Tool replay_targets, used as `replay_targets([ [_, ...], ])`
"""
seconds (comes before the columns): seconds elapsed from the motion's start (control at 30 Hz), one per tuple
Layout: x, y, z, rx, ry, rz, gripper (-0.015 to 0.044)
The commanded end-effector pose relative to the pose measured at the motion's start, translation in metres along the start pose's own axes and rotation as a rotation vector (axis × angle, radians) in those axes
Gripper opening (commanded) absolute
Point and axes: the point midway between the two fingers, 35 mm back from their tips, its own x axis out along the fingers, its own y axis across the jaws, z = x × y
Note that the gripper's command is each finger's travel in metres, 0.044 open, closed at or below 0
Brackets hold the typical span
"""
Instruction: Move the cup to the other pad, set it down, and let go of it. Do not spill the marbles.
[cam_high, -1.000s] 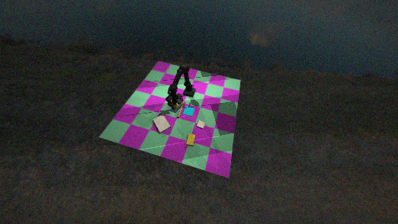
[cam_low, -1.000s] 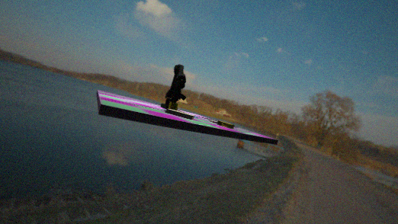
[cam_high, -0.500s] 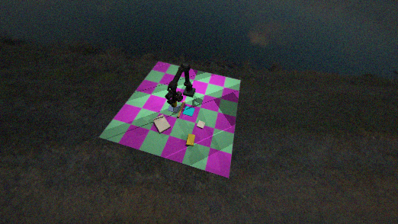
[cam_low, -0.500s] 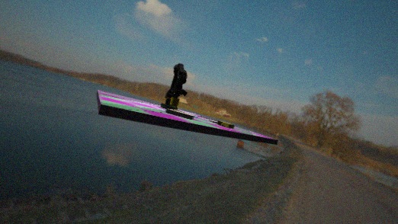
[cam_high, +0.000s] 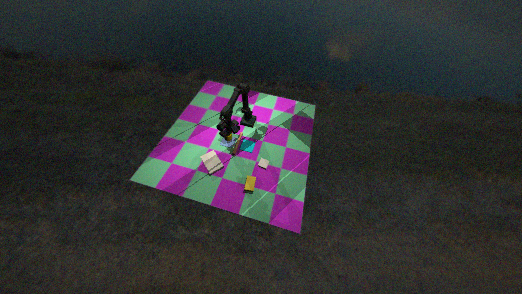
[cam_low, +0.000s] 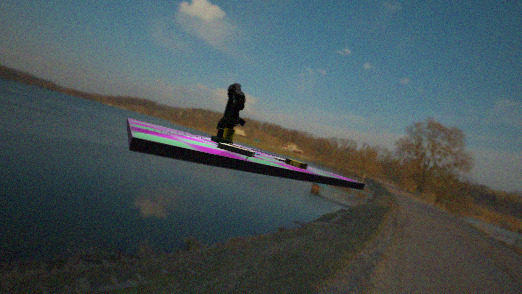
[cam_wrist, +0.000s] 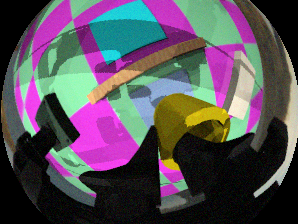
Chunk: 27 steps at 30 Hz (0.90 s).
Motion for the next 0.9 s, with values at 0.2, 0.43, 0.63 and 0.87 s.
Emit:
replay_targets([
  [0.2, 0.000, 0.004, 0.012, 0.000, 0.000, -0.002, 0.0000],
  [0.43, 0.000, 0.008, 0.025, 0.000, -0.001, -0.003, 0.0000],
  [0.63, -0.001, 0.012, 0.036, 0.000, -0.001, -0.003, 0.0000],
  [0.87, -0.001, 0.016, 0.049, 0.000, -0.002, -0.003, 0.0000],
])
